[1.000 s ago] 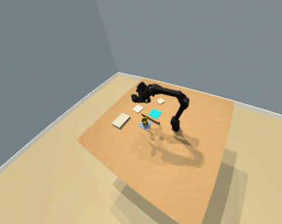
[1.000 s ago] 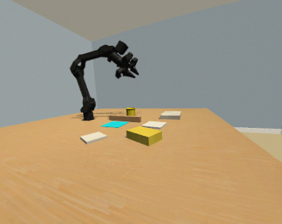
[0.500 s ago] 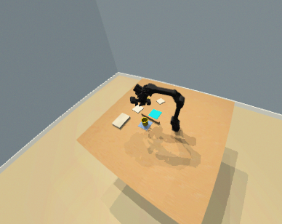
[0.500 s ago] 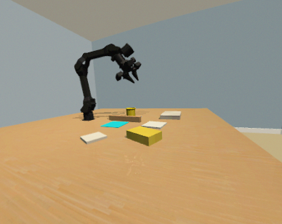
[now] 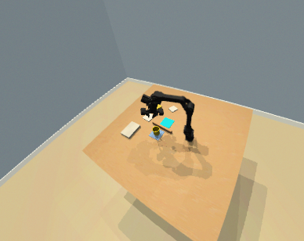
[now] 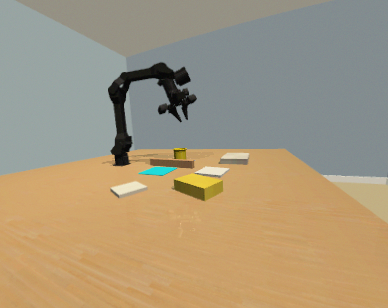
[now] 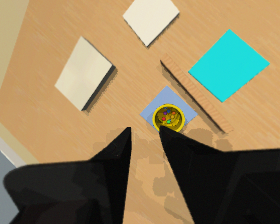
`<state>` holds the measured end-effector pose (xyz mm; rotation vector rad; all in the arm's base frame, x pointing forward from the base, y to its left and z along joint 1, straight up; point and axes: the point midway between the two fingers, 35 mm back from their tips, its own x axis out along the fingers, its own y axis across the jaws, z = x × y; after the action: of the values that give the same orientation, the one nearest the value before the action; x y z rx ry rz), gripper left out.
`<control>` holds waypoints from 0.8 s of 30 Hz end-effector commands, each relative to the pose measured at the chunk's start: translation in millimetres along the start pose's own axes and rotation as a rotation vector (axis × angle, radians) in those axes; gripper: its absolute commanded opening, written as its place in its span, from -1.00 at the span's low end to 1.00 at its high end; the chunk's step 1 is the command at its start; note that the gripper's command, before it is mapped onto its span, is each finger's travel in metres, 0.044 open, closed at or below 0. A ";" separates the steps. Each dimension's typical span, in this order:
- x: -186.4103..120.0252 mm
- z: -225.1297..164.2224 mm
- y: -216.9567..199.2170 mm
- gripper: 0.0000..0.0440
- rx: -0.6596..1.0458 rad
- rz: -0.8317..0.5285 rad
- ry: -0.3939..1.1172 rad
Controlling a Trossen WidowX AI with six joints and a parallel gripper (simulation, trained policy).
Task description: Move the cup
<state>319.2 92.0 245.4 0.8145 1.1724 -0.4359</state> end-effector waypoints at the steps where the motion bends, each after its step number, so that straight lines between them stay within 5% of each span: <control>1: 8.9 -1.9 -5.4 -0.33 0.015 -0.062 0.018; 24: 61.9 -20.2 -51.4 -0.27 0.075 -0.399 0.106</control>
<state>296.8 82.1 179.1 0.6924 1.4087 -0.7320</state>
